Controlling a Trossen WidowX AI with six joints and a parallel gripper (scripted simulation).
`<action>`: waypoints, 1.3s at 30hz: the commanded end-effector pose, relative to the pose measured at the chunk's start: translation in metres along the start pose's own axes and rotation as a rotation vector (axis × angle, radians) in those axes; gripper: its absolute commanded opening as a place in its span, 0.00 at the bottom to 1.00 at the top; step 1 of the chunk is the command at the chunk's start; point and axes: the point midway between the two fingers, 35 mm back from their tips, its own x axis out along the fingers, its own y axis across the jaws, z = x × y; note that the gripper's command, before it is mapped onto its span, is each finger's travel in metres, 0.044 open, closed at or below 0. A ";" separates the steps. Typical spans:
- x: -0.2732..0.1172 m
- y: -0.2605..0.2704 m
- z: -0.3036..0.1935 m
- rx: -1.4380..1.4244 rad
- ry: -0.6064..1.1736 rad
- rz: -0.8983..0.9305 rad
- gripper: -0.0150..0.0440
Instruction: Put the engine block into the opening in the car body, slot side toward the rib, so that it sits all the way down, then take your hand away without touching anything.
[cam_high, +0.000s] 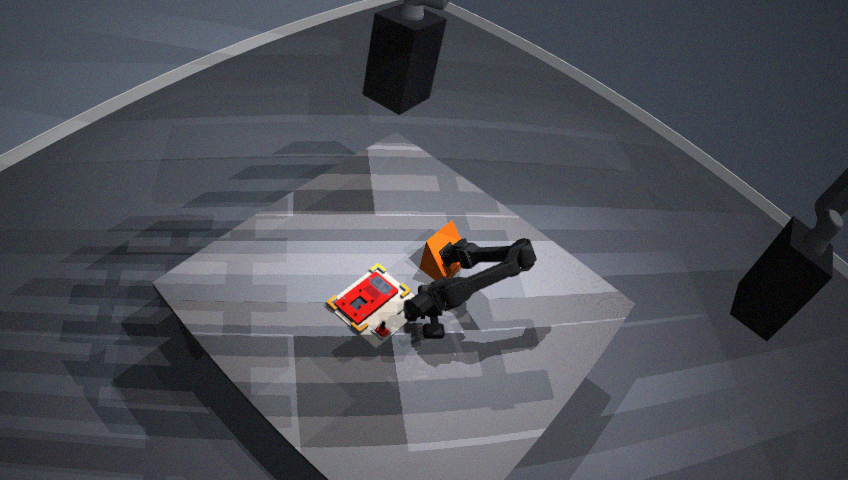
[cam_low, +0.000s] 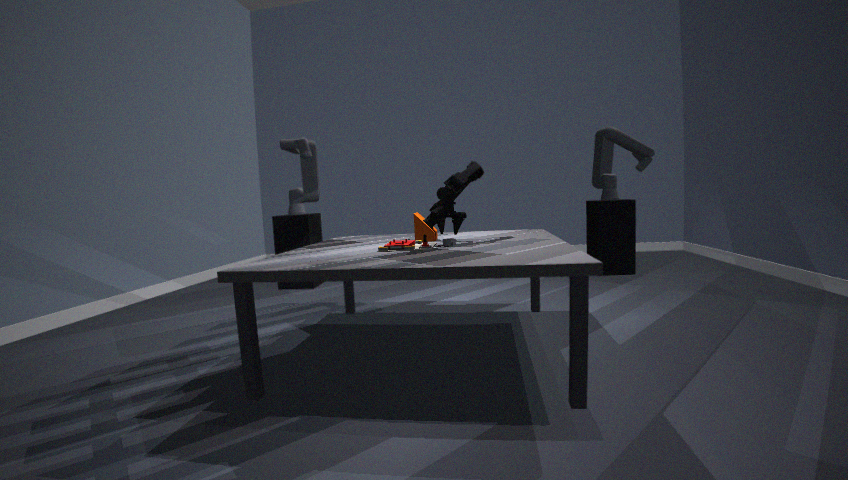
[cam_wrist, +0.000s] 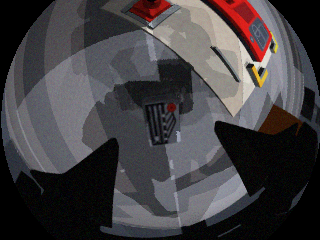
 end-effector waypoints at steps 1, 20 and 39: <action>0.006 0.000 0.000 0.004 0.001 0.005 1.00; 0.032 0.001 -0.001 0.004 0.002 0.006 0.96; 0.032 0.001 -0.001 0.004 0.002 0.006 0.34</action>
